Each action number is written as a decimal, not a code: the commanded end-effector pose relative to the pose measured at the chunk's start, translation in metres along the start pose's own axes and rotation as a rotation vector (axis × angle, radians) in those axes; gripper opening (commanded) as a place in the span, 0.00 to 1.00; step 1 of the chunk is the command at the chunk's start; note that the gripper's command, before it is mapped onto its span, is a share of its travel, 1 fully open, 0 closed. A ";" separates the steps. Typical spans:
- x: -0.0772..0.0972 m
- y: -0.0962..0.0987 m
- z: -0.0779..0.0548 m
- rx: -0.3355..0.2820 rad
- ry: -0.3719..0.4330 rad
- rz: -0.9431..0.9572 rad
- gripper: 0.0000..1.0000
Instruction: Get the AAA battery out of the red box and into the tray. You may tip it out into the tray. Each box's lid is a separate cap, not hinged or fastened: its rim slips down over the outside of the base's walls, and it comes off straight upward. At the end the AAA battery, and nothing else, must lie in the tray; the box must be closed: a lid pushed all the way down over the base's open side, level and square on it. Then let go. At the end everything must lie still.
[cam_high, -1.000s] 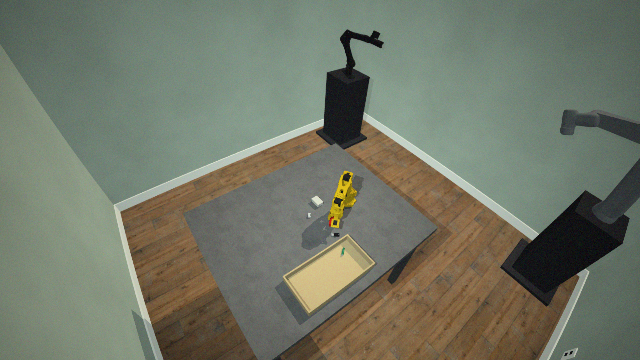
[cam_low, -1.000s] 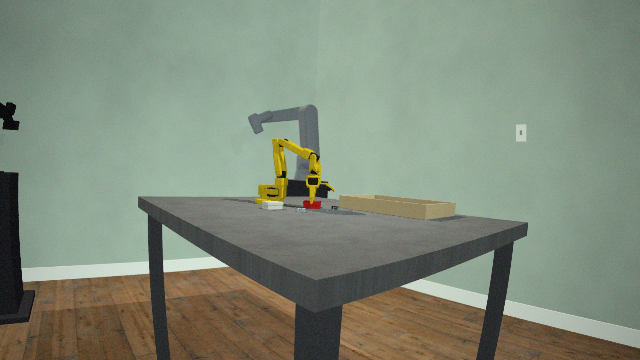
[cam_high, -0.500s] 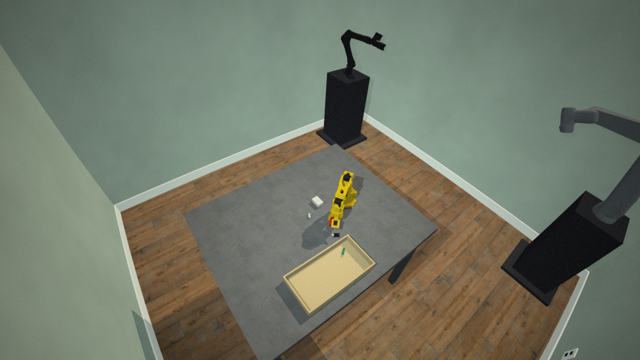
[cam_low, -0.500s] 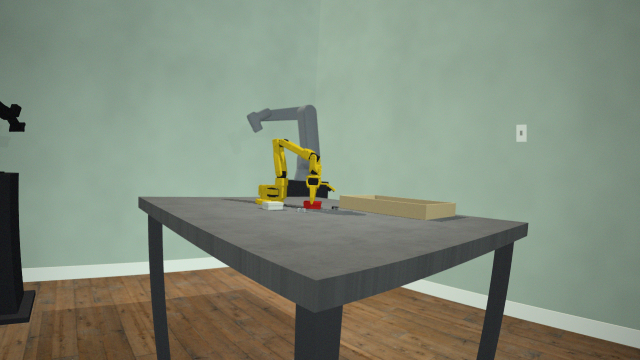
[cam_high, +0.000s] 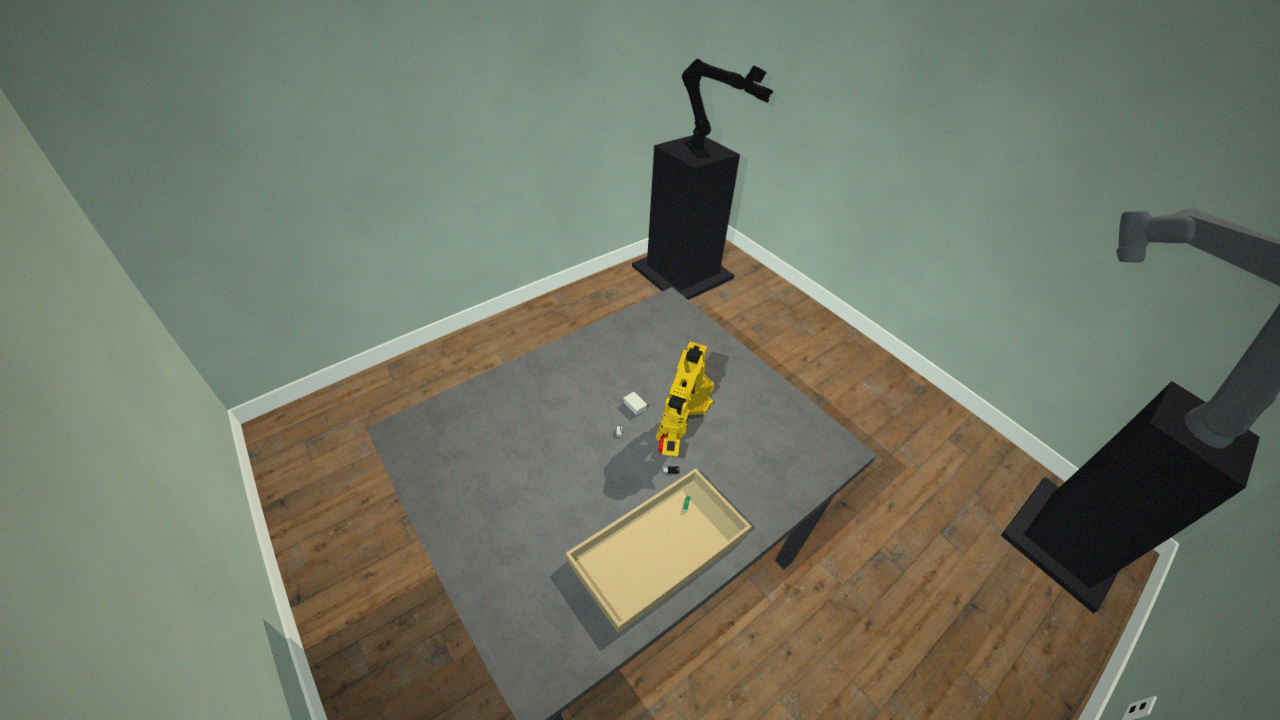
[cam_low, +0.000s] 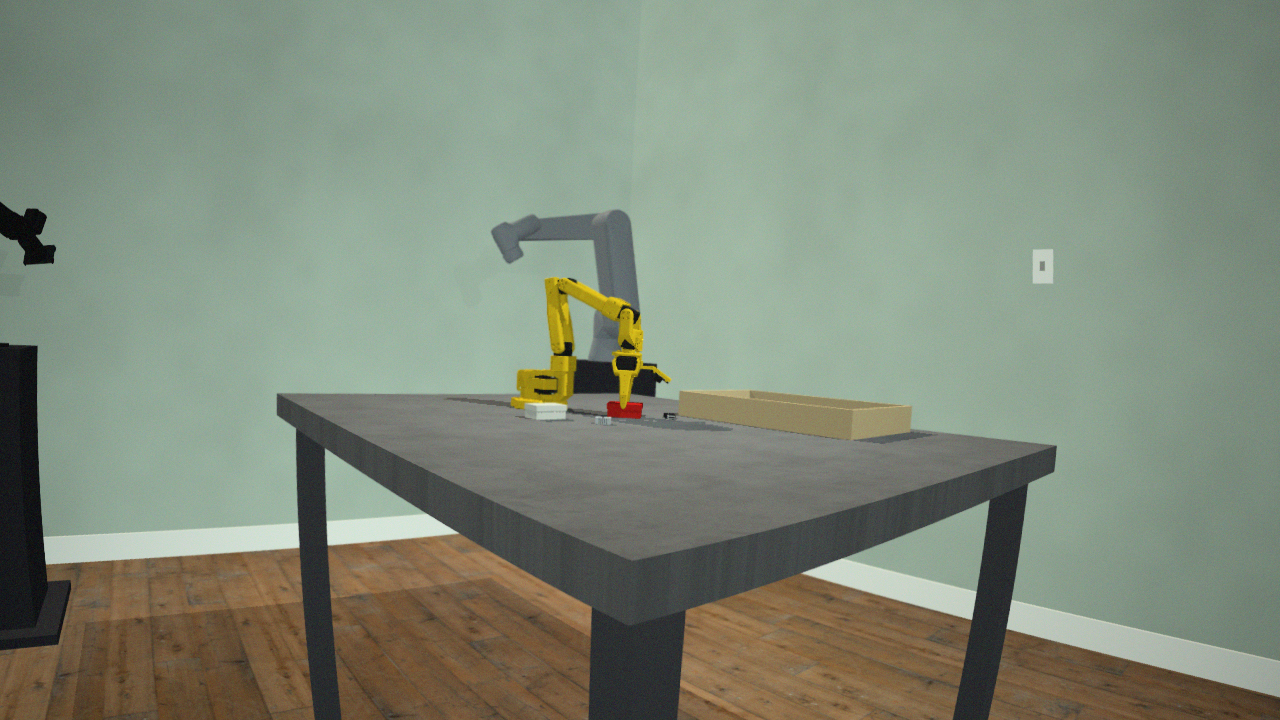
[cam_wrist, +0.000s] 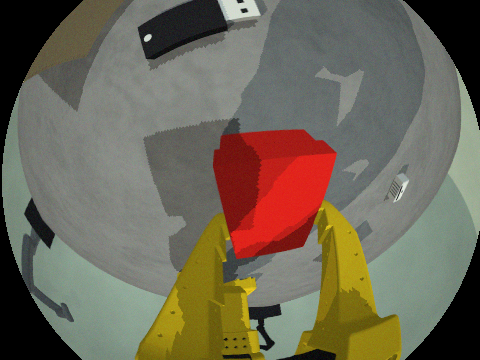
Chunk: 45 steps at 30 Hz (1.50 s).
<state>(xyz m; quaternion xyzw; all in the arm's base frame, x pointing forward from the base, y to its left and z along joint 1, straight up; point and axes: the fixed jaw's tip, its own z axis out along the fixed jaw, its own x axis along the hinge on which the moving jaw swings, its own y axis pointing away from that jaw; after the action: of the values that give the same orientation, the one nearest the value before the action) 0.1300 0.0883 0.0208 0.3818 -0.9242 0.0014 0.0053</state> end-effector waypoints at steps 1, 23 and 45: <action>-0.001 -0.001 -0.001 0.001 -0.011 0.009 0.25; -0.001 -0.001 -0.001 0.001 -0.011 0.009 0.28; -0.002 -0.001 -0.004 0.001 -0.011 0.009 0.29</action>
<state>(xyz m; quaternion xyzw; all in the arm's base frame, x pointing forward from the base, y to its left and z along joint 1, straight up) 0.1297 0.0880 0.0209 0.3814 -0.9244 0.0016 0.0067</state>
